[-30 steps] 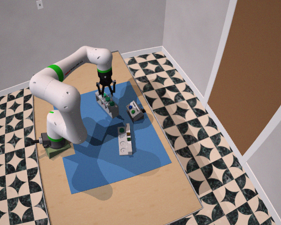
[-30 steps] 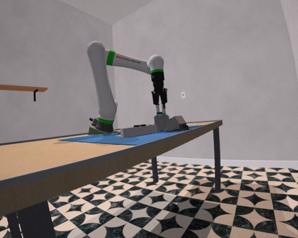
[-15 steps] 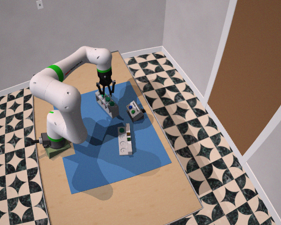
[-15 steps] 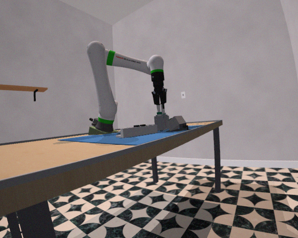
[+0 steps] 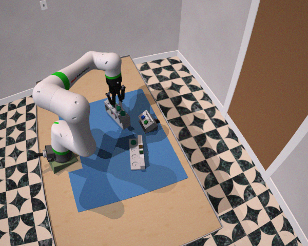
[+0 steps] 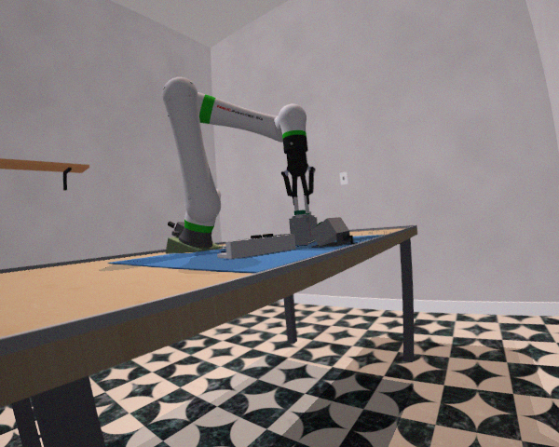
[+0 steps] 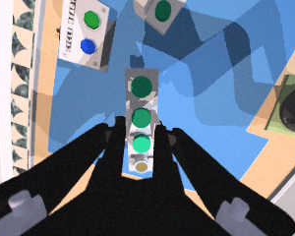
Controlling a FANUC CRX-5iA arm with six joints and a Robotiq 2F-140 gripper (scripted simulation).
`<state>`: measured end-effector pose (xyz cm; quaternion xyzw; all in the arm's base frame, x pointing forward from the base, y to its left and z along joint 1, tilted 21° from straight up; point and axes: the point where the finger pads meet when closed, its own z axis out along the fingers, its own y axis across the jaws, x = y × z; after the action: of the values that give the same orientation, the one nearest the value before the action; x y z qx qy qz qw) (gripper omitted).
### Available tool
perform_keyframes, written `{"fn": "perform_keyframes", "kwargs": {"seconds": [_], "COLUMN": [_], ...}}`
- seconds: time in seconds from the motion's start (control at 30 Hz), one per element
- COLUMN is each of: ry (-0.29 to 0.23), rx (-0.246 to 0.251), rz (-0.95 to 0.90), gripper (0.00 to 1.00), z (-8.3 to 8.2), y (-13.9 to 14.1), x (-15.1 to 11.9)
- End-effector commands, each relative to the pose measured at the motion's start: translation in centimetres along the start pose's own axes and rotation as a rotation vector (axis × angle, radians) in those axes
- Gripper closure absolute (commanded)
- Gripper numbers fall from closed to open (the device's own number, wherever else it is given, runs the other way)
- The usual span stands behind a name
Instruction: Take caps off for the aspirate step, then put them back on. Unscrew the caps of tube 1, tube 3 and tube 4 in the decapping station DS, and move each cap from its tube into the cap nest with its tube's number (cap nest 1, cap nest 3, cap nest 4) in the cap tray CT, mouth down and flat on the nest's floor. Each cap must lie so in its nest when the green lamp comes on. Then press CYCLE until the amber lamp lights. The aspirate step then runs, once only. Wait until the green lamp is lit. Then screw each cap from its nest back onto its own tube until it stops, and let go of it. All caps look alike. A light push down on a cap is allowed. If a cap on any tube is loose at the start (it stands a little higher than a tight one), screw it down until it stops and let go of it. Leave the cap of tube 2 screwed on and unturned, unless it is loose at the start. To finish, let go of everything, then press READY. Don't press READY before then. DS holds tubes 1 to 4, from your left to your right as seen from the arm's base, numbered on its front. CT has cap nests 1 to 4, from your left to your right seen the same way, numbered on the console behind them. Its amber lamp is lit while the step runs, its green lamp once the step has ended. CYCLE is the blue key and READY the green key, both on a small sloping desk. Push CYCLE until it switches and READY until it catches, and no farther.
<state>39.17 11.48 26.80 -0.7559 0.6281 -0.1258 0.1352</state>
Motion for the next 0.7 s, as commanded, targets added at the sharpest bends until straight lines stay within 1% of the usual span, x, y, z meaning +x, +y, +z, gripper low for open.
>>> {"fn": "perform_keyframes", "kwargs": {"seconds": [0.0, 0.03, 0.17, 0.23, 0.3, 0.53, 0.57, 0.67], "ry": [-0.019, -0.020, -0.020, -0.020, -0.021, -0.021, -0.021, -0.021], "rx": [-0.009, -0.010, -0.007, -0.007, -0.007, -0.007, -0.007, -0.007], "rz": [-0.278, -0.298, -0.487, -0.487, -0.595, -0.595, -0.595, -0.595], "gripper": [1.00, 1.00, 1.00, 1.00, 1.00, 1.00, 0.65, 0.65], "z": [-0.01, -0.01, -0.03, -0.03, -0.03, -0.03, -0.03, -0.03], "y": [-0.01, -0.01, -0.01, -0.01, -0.01, -0.01, -0.01, -0.01], "x": [0.02, 0.02, 0.02, 0.02, 0.02, 0.02, 0.02, 0.02]}}
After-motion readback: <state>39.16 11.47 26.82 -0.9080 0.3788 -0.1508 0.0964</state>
